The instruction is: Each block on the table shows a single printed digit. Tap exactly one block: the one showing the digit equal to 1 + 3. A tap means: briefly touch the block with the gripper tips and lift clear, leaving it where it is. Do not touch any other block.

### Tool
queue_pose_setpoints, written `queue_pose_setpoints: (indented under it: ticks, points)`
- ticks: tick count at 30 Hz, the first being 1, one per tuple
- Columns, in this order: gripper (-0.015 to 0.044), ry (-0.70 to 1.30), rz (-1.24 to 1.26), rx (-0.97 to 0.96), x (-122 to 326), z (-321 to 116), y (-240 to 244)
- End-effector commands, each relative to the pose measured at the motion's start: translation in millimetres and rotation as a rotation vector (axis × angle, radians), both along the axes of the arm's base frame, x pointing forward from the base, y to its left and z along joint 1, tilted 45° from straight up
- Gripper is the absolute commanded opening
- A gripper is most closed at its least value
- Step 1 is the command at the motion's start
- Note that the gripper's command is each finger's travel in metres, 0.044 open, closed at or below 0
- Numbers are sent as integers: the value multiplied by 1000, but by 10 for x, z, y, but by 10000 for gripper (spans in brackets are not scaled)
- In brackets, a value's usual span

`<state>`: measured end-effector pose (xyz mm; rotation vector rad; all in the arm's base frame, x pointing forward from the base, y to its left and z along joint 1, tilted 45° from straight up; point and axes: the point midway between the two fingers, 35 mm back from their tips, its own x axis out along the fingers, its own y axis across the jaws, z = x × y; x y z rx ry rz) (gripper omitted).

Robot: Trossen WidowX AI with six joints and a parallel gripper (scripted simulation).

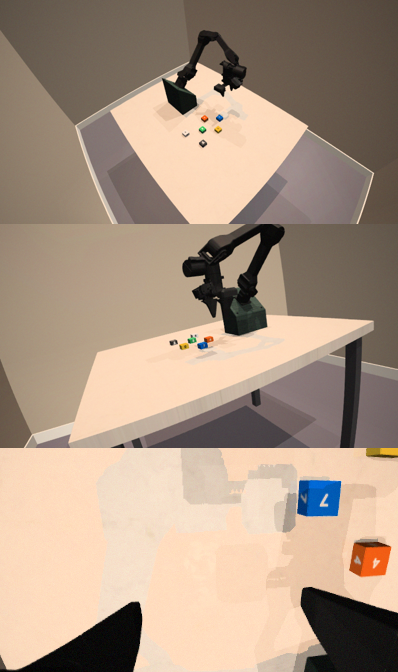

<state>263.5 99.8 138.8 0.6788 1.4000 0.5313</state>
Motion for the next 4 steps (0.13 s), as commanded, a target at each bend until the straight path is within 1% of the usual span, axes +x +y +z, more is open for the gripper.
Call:
queue_pose_setpoints:
  ticks: [1,4]
  points:
    - [400,21,-7,5,-74,122,56]
    - [400,21,-7,5,-74,122,56]
